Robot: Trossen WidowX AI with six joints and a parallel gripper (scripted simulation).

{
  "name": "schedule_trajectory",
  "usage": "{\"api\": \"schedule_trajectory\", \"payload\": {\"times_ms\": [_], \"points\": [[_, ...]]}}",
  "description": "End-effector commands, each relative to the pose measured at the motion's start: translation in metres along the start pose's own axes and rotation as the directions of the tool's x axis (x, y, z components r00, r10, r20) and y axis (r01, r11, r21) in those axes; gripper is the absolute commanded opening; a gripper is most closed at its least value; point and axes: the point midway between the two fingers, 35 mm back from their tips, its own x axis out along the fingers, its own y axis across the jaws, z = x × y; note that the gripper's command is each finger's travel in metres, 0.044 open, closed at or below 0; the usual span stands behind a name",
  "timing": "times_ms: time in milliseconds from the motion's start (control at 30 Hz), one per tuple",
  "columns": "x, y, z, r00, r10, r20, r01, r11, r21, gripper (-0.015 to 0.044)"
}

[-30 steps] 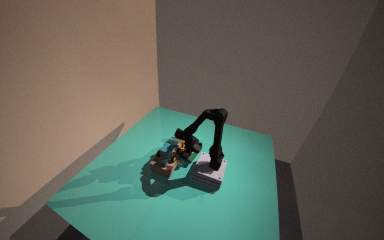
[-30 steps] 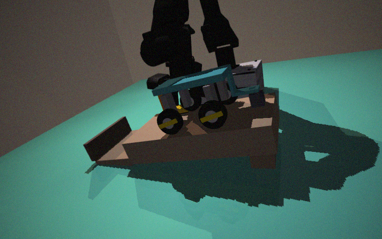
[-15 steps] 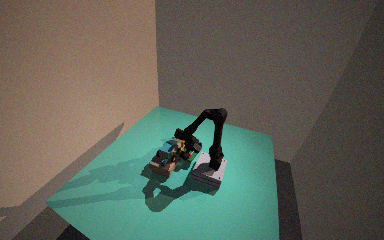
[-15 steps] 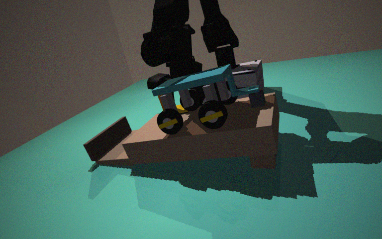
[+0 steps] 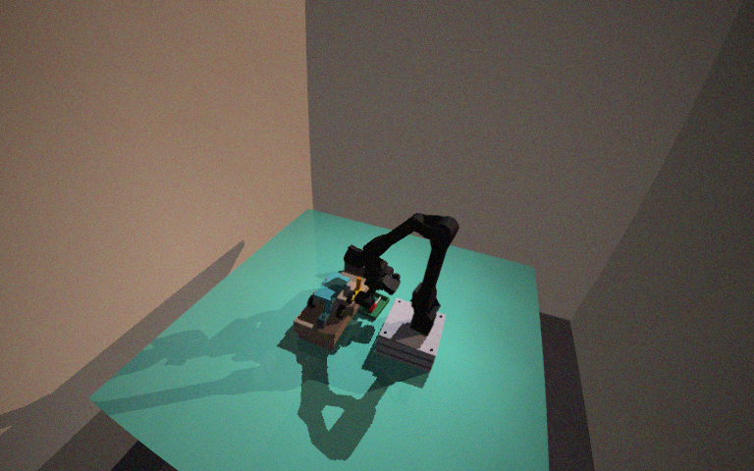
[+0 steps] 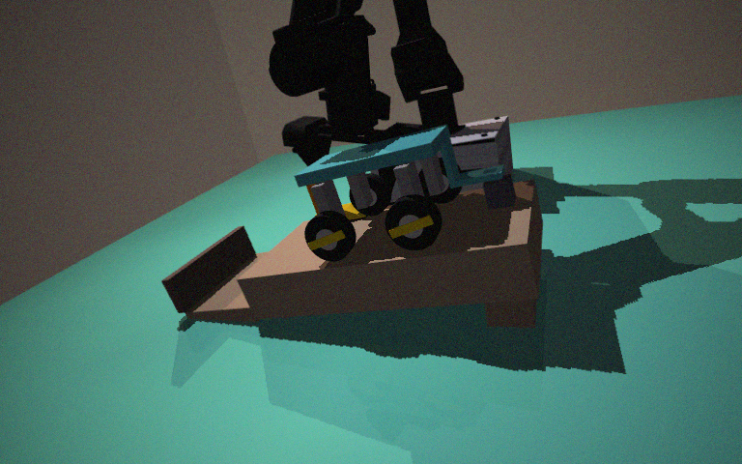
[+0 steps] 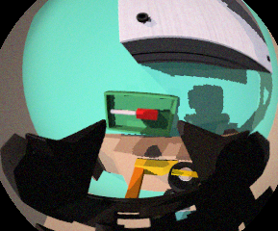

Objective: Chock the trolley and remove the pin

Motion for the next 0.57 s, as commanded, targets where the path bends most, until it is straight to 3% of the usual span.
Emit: {"api": "schedule_trajectory", "payload": {"times_ms": [0,533], "points": [[-0.016,0.003,-0.003,1.0,0.0,-0.017,0.0,1.0,0.01,0.044],[-0.053,0.009,-0.007,1.0,0.0,-0.017,0.0,1.0,0.01,0.044]]}}
